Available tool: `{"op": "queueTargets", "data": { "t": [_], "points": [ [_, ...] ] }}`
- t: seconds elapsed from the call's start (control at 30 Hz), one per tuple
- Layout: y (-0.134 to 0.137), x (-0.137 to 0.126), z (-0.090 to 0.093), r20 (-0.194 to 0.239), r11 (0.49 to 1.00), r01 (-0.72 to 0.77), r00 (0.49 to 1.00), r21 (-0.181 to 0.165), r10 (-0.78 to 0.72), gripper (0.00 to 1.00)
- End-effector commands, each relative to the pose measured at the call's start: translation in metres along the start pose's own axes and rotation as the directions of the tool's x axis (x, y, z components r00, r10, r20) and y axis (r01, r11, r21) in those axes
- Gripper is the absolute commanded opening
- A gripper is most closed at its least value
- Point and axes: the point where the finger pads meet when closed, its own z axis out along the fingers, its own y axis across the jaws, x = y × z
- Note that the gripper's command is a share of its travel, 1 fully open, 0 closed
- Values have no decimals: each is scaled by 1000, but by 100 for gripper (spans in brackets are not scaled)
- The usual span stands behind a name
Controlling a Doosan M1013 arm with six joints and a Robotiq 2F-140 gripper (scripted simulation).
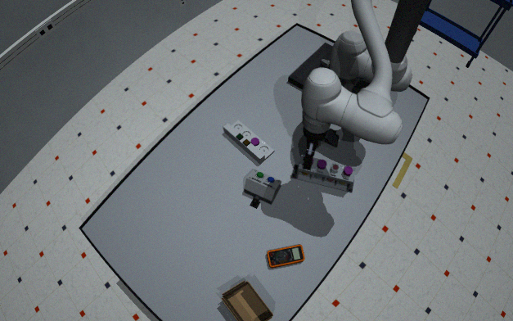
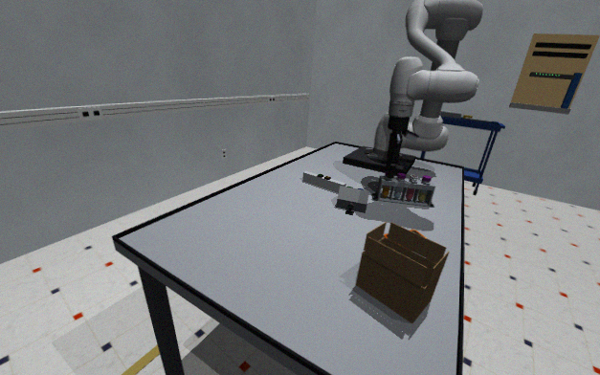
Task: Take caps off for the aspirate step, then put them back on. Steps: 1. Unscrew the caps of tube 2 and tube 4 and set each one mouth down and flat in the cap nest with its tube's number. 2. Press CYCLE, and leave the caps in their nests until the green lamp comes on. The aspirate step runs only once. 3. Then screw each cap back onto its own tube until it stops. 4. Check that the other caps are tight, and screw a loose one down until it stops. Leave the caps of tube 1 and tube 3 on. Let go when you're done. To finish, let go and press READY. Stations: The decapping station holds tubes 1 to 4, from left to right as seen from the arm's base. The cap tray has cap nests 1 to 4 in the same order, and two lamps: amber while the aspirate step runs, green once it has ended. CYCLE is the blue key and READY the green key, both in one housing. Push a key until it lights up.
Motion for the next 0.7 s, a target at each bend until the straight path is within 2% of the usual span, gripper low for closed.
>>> {"op": "queueTargets", "data": {
  "t": [0.0,0.17,0.4,0.43,0.67],
  "points": [
    [1,0,-1,27,962,-274,961,-2,274,41],
    [1,0,-1,28,873,-487,873,-8,487,41],
    [1,0,-1,28,873,-487,873,-8,487,41],
    [1,0,-1,28,873,-487,873,-8,487,30],
    [1,0,-1,28,874,-487,873,-8,487,30]
  ]
}}
